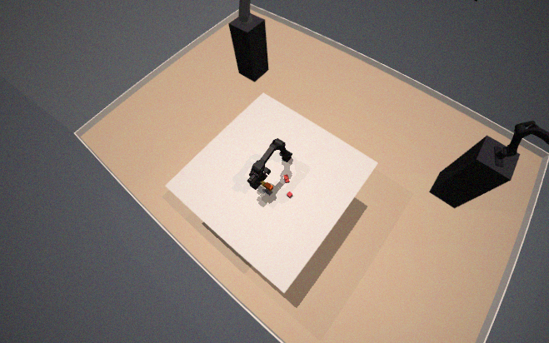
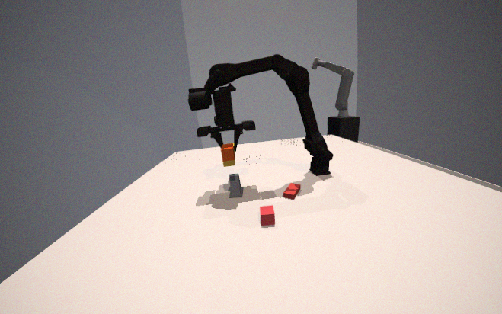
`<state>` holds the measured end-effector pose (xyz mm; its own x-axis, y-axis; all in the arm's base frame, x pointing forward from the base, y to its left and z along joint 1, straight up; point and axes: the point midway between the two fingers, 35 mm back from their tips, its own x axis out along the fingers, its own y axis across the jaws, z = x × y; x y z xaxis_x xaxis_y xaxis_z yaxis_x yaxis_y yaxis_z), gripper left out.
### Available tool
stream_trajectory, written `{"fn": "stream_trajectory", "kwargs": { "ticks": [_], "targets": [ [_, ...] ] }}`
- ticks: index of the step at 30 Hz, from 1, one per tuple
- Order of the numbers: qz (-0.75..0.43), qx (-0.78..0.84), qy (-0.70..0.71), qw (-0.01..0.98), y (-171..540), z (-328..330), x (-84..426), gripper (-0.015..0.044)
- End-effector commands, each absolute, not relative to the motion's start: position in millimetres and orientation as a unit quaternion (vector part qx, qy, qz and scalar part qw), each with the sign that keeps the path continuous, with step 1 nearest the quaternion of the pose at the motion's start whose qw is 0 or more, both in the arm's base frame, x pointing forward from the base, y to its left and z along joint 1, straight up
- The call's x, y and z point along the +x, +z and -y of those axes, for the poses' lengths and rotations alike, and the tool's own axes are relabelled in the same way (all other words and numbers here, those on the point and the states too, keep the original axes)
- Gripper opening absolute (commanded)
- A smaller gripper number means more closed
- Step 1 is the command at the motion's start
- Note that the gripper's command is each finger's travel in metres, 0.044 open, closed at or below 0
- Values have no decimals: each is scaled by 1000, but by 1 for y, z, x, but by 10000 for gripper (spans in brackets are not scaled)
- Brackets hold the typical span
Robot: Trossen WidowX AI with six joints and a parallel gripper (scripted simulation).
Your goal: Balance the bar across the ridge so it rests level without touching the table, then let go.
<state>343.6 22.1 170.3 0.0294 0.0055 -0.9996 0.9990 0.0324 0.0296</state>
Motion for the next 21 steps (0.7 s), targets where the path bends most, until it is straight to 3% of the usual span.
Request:
{"fn": "stream_trajectory", "kwargs": {
  "ticks": [1,21],
  "targets": [
    [-488,513,-495,503,172,-34,341,0],
    [-473,529,-510,486,153,-52,336,0]
  ]
}}
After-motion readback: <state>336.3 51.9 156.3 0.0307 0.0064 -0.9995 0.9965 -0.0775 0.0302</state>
